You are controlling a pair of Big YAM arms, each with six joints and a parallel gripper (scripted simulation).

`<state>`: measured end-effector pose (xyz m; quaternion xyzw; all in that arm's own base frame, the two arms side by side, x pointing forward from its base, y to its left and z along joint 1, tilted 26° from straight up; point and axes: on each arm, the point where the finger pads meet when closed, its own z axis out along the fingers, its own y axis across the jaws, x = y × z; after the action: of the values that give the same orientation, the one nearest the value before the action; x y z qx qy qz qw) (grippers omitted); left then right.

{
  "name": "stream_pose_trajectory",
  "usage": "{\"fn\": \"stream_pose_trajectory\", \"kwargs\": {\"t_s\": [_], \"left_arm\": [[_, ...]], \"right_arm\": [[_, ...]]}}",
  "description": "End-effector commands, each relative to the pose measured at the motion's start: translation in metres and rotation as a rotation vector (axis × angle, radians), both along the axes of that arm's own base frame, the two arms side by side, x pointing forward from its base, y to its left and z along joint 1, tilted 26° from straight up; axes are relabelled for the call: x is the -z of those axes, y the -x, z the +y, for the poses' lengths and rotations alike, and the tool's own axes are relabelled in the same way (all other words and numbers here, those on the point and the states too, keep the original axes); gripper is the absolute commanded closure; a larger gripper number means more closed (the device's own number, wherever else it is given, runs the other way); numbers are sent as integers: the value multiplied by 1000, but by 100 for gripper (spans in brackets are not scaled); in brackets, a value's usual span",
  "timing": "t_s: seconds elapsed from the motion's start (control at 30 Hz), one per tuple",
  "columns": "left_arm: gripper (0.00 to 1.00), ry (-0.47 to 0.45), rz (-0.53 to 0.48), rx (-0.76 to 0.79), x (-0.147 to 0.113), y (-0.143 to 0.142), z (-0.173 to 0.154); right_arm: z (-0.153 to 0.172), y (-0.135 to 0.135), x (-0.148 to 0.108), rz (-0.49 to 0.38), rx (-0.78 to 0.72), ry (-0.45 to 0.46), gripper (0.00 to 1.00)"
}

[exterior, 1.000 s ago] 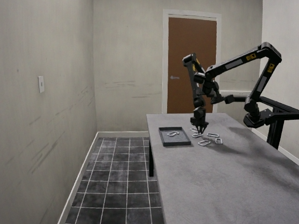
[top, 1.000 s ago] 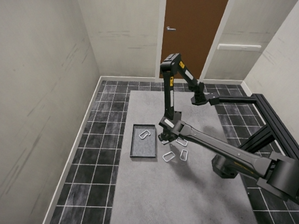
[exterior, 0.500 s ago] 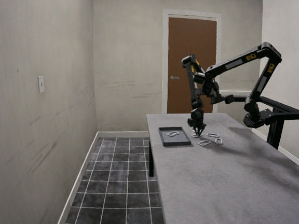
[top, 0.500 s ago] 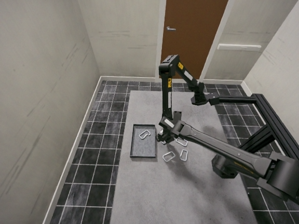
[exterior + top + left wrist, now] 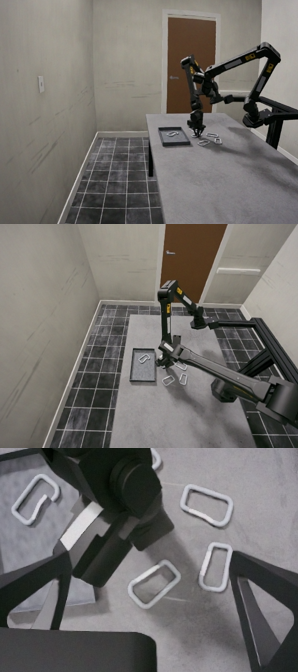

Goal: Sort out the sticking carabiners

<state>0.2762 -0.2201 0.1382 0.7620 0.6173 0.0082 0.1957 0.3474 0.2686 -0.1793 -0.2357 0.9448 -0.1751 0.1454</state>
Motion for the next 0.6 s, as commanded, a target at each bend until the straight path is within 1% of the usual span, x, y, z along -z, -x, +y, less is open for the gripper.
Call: {"fn": "stream_pose_trajectory", "kwargs": {"t_s": [0.0,0.03,0.07,0.13,0.17,0.23,0.27,0.33,0.37,0.57], "left_arm": [[0,16,-28,4,-15,-9,-7],[0,16,-28,4,-15,-9,-7],[0,16,-28,4,-15,-9,-7],[0,16,-28,4,-15,-9,-7],[0,16,-28,4,-15,-9,-7],[0,16,-28,4,-15,-9,-7],[0,16,-28,4,-15,-9,-7],[0,16,-28,4,-15,-9,-7],[0,16,-28,4,-15,-9,-7],[0,16,-28,4,-15,-9,-7]], "right_arm": [[10,-10,-6,-18,-13,-19,70],[10,-10,-6,-18,-13,-19,70],[10,-10,-6,-18,-13,-19,74],[10,-10,-6,-18,-13,-19,74],[10,-10,-6,-18,-13,-19,78],[10,-10,-6,-18,-13,-19,78],[6,-4,-4,-9,-7,-10,82],[6,-5,-4,-13,-15,-14,82],[6,-5,-4,-13,-15,-14,87],[6,-4,-4,-12,-15,-13,89]]}}
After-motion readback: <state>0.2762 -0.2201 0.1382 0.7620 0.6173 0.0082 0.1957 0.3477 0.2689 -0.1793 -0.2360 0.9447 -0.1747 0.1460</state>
